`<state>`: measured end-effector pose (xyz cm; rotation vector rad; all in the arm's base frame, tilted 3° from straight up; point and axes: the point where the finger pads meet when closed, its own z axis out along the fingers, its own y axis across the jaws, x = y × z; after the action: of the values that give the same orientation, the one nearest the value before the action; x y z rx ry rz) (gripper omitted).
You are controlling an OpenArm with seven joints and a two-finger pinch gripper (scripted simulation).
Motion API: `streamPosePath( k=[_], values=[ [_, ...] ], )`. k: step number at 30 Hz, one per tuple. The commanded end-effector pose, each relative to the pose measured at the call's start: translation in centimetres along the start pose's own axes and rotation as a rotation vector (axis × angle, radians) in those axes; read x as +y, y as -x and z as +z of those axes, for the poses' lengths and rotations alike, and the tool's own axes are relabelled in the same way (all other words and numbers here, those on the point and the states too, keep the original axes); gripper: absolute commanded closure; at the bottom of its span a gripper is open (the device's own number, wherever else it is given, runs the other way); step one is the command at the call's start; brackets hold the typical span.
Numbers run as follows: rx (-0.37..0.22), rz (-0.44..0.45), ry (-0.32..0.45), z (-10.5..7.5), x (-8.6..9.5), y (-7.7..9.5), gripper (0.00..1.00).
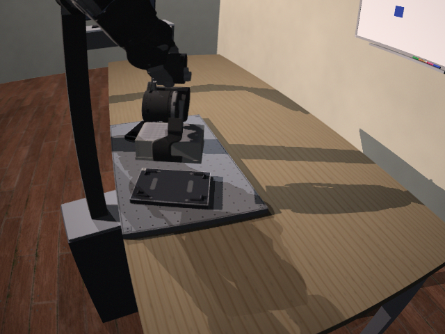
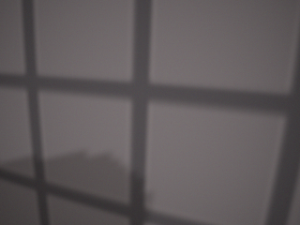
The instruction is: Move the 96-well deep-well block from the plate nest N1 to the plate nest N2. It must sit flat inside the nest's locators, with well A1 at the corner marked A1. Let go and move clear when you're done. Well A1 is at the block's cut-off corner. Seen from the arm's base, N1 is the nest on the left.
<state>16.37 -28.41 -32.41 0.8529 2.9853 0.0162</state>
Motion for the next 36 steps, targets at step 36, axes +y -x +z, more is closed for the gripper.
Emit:
streamPosePath(
  k=[36],
  values=[
    [-0.007,0.0,0.007,7.0,0.6,0.0,1.0]
  ],
)
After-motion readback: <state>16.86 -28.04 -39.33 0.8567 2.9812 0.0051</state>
